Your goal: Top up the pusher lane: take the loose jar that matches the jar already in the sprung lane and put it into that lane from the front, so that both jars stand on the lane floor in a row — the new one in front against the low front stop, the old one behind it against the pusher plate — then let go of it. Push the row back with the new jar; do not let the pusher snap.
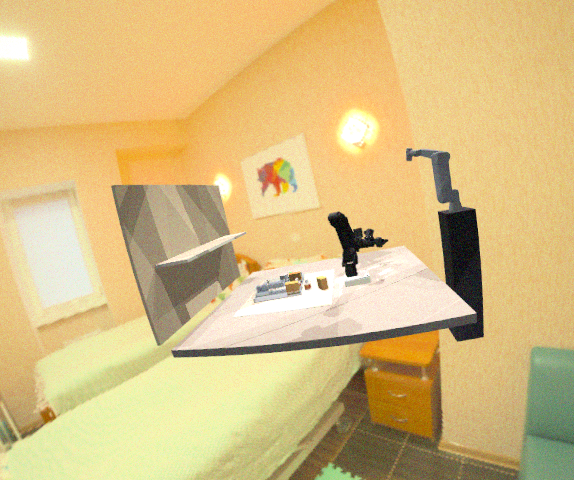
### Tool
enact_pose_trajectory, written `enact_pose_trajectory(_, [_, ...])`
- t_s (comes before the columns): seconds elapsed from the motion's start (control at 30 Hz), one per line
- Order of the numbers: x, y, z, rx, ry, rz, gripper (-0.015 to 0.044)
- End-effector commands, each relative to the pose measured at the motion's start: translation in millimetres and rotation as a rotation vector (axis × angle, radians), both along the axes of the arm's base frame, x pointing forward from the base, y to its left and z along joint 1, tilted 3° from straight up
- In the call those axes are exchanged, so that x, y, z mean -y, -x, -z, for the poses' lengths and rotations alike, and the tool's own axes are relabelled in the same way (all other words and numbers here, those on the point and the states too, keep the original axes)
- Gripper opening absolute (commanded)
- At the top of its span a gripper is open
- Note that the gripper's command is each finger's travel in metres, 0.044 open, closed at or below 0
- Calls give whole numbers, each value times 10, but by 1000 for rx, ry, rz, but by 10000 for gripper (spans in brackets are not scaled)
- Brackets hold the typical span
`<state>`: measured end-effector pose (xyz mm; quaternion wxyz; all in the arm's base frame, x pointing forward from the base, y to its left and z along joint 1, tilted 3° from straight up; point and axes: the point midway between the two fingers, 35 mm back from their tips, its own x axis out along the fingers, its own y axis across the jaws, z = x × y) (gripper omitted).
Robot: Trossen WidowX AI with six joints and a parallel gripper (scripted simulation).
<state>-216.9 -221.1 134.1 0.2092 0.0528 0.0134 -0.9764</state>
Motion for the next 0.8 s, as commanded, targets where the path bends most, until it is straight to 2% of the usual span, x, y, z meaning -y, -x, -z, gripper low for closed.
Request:
enact_pose_trajectory(0.0, [10, -7, 2, 1, -2, -4, 426])
enact_pose_trajectory(0.13, [250, -181, 41, 19, -51, -104, 440])
enact_pose_trajectory(0.3, [754, -723, 136, 49, -177, -351, 440])
enact_pose_trajectory(0.53, [1181, -1757, 314, 108, -363, -716, 440])
enact_pose_trajectory(0.77, [1139, -2927, 410, 106, -578, -1085, 440])
